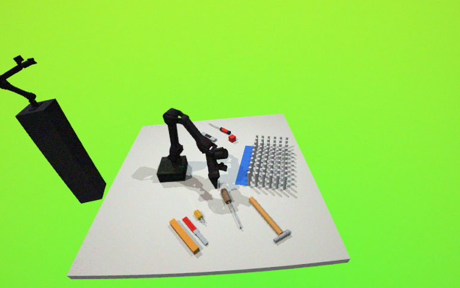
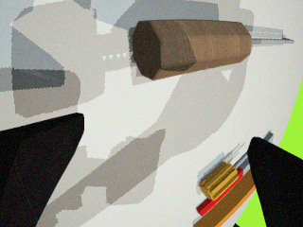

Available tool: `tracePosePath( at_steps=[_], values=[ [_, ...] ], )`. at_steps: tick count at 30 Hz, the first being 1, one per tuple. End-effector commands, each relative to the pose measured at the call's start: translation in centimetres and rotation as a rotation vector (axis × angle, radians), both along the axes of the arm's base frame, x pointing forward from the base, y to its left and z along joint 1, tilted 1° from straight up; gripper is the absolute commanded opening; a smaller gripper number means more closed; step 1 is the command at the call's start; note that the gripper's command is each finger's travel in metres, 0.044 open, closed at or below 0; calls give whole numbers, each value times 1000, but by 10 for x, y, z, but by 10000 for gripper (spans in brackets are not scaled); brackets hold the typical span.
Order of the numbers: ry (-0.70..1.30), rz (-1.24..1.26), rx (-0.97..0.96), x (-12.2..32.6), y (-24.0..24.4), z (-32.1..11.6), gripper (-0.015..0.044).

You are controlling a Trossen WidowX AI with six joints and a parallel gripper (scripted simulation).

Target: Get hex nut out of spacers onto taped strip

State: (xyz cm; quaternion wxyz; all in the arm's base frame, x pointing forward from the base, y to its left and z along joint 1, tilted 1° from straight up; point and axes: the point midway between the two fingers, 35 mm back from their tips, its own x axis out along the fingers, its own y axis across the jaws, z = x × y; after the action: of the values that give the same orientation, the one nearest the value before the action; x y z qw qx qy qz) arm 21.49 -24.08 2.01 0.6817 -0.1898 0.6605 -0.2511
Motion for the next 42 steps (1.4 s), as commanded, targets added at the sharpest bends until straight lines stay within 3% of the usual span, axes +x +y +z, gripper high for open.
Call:
tracePosePath(
  at_steps=[1,10,18,42],
  values=[
    [-207,79,-54,56,28,10,440],
    [-709,244,-30,154,127,52,440],
    [-1121,327,127,194,221,97,440],
    [-1129,328,131,194,223,98,440]
  ],
)
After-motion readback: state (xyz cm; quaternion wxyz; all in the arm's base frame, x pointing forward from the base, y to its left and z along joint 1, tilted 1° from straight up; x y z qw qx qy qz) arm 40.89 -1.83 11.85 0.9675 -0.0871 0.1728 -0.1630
